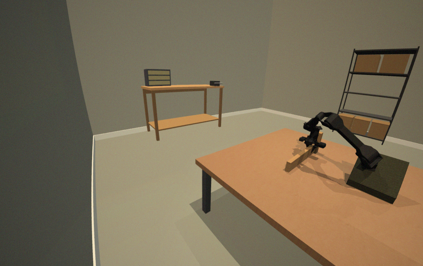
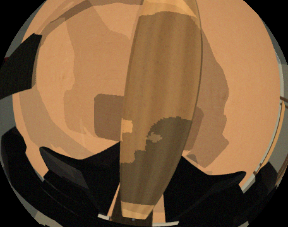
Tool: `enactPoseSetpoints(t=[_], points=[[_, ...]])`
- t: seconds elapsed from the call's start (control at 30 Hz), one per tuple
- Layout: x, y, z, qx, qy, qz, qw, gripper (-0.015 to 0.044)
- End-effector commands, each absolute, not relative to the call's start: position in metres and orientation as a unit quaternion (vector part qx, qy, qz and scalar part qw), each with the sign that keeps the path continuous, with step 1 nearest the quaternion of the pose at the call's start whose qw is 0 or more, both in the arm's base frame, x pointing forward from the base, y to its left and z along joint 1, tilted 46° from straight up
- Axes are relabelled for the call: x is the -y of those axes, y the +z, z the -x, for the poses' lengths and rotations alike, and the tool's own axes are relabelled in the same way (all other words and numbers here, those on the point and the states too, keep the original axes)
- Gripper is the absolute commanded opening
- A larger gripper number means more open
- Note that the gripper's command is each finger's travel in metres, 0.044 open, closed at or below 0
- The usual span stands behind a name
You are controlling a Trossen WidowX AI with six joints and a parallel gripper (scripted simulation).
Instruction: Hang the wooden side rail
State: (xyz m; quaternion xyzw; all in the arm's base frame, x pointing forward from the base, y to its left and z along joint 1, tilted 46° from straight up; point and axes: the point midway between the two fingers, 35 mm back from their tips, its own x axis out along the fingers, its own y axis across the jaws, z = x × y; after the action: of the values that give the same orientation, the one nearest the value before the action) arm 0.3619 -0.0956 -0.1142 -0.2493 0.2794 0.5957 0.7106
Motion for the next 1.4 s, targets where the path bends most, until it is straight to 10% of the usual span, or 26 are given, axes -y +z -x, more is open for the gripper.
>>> enactPoseSetpoints(t=[0.0,0.67,1.2,1.37], points=[[0.099,-0.114,-0.362,-0.282,0.591,0.250,0.713,0.0000],[0.097,-0.117,-0.362,-0.282,0.591,0.250,0.713,0.0000],[0.109,-0.103,-0.360,-0.281,0.593,0.250,0.712,0.0420],[0.123,-0.088,-0.356,-0.282,0.591,0.250,0.713,0.0440]])
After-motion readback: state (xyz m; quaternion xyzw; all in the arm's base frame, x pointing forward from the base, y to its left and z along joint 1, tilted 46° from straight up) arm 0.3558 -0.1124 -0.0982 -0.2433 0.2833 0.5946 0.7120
